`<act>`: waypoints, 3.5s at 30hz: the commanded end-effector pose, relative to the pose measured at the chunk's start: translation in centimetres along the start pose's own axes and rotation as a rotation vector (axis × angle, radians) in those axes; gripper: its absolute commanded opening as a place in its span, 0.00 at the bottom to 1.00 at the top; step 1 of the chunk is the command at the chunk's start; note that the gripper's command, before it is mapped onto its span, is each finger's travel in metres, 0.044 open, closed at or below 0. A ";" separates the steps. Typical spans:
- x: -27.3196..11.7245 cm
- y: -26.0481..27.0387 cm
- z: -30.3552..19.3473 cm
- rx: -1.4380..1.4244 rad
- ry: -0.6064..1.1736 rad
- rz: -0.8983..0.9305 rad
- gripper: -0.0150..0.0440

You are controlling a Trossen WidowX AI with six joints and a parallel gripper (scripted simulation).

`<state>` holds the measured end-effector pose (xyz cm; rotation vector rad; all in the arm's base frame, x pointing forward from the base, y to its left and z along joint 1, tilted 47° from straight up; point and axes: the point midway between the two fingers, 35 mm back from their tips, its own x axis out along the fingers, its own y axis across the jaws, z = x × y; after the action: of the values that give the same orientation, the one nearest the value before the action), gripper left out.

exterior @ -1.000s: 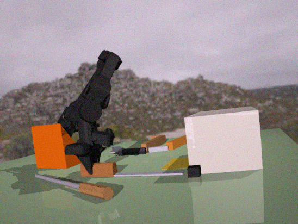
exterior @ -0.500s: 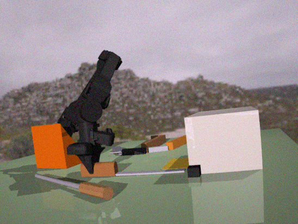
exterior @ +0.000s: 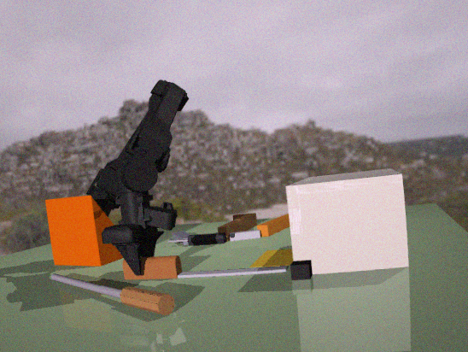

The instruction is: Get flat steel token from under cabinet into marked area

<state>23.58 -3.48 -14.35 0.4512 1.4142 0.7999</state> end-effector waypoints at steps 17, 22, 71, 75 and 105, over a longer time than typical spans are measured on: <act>0.2 -0.1 -0.2 -0.003 -0.002 -0.003 0.53; 0.2 -0.1 -0.2 -0.003 -0.002 -0.003 0.44; 0.2 0.3 5.8 -0.048 -0.005 0.003 0.25; 0.2 0.3 6.4 -0.048 -0.005 0.003 0.25; 0.2 0.6 10.4 -0.050 -0.006 0.004 0.25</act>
<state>32.83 -1.26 -12.78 0.4211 1.3886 0.8350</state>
